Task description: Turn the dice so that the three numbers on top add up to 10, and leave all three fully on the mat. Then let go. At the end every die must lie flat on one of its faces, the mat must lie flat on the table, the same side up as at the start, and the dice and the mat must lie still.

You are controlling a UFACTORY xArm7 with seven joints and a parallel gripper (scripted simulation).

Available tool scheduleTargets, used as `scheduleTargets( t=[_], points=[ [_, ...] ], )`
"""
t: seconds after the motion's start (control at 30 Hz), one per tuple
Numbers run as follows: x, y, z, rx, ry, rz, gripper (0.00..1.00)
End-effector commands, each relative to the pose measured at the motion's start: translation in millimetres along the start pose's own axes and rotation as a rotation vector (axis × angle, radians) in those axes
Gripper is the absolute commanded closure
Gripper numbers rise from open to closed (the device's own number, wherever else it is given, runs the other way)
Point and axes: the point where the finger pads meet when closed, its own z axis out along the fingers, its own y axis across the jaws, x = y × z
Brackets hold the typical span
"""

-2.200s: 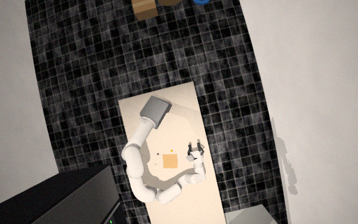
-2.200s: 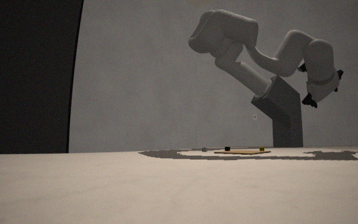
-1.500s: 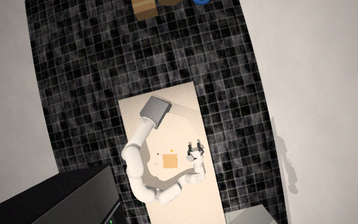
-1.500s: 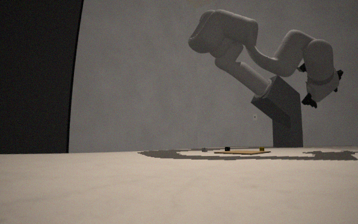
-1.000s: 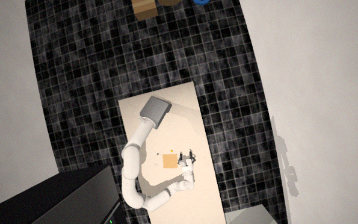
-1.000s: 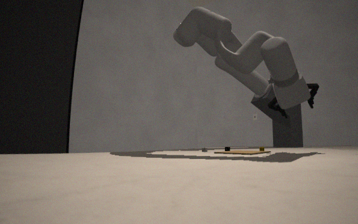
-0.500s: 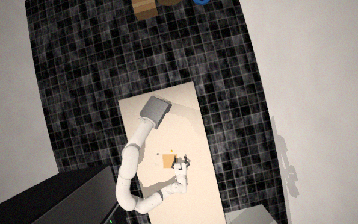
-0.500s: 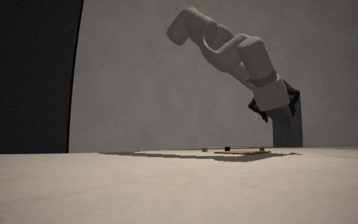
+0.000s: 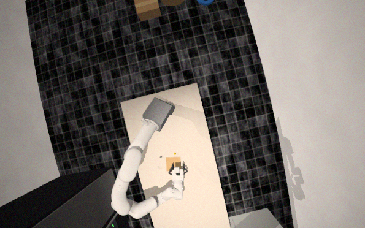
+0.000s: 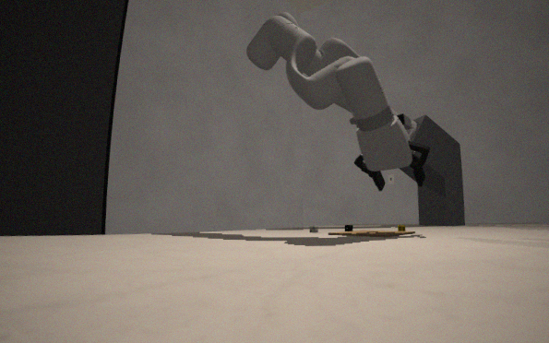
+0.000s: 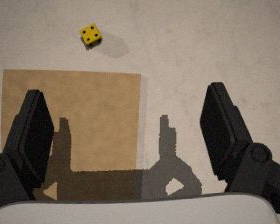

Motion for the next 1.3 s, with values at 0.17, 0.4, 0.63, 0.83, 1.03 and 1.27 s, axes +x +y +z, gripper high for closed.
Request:
scheduleTargets(
  t=[0.17, 0.4, 0.63, 0.83, 1.03, 1.27],
  points=[
    [-2.7, -5.8, -4.6, 0.001, -0.042, 0.020, 0.00],
    [-18.9, -55.7, -19.1, -0.012, -0.187, 0.172, 0.00],
    [-18.9, -55.7, -19.1, -0.012, -0.187, 0.172, 0.00],
    [-24.3, -96.7, -31.4, -0.035, -0.312, 0.299, 0.00],
    [-24.3, -100.1, -32.4, -0.038, -0.323, 0.310, 0.00],
    [-23.5, -119.1, -38.1, -0.054, -0.385, 0.371, 0.00]
  ],
)
